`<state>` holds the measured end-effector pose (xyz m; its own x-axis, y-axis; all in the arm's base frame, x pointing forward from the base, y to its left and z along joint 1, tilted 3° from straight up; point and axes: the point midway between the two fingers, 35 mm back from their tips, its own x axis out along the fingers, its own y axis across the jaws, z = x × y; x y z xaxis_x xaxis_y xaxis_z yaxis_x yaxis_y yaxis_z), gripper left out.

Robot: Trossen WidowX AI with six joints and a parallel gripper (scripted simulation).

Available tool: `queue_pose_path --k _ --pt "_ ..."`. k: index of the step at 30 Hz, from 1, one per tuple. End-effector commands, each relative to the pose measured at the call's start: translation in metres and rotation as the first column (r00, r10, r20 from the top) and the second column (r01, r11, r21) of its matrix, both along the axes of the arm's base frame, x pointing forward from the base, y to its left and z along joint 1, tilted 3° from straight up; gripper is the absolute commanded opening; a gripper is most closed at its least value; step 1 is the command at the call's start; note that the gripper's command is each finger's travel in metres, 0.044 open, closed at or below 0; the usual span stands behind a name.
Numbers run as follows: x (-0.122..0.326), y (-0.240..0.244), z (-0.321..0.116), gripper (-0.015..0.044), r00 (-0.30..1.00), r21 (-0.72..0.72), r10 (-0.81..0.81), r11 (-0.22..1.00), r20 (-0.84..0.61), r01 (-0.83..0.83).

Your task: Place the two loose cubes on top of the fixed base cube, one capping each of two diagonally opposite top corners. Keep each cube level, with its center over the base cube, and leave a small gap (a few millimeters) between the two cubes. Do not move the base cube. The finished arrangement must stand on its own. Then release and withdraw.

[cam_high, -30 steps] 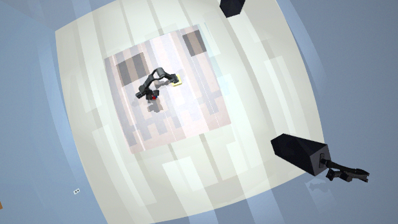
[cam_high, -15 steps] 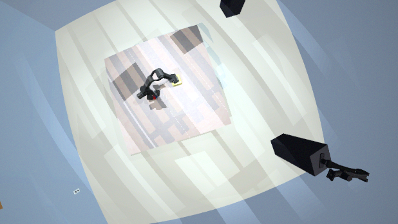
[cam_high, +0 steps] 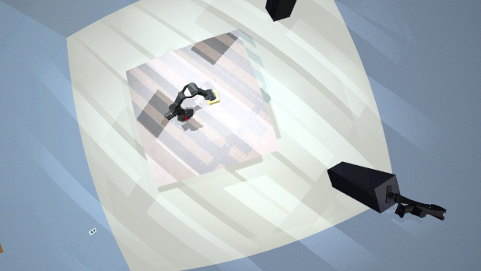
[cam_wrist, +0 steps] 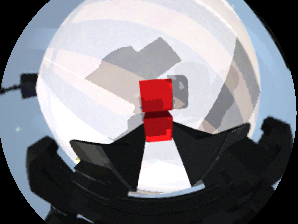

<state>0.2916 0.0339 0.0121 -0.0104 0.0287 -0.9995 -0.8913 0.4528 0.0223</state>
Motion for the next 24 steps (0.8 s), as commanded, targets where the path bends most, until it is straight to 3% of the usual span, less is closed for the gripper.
queue_pose_path --k 1,2,24 --pt "0.0 0.001 0.0 0.0184 1.0 0.003 0.0 1.0 0.001 0.0" --pt "0.0 0.001 0.0 0.0205 1.0 0.003 0.0 1.0 0.001 0.0" --pt "0.0 -0.001 0.024 0.0205 1.0 0.0 0.0 1.0 0.0 0.0"
